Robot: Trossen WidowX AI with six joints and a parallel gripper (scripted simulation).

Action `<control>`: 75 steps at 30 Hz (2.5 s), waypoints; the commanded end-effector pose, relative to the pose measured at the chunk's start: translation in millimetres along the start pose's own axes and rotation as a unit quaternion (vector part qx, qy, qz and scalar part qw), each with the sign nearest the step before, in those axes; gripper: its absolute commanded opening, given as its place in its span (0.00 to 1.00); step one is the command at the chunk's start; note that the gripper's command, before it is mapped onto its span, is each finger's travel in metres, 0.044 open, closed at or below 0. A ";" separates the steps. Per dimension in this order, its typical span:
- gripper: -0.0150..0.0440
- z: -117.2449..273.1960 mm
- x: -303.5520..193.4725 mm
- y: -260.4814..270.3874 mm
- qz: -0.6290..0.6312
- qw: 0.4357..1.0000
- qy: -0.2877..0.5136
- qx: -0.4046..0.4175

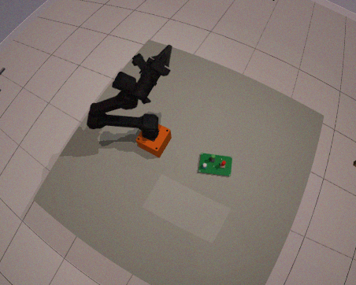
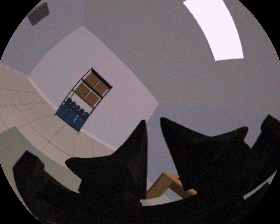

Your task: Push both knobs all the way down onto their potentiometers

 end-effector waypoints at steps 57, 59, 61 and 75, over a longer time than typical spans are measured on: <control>0.25 -14.5 -229.3 21.4 -0.665 0.543 0.451 -0.242; 0.25 -11.7 -236.3 23.5 -0.675 0.516 0.460 -0.259; 0.25 -8.8 -243.1 25.6 -0.683 0.488 0.469 -0.275; 0.25 16.2 -286.8 42.4 -0.705 0.287 0.513 -0.397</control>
Point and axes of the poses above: the point midway between the two fingers, 35 mm back from their tips, its own z axis back along the fingers, its own y axis across the jaws, x = y × z, the point moved 7 cm from there along z, back along the fingers, and after that the axes turned 12 degrees about z, right-handed, at the moved point
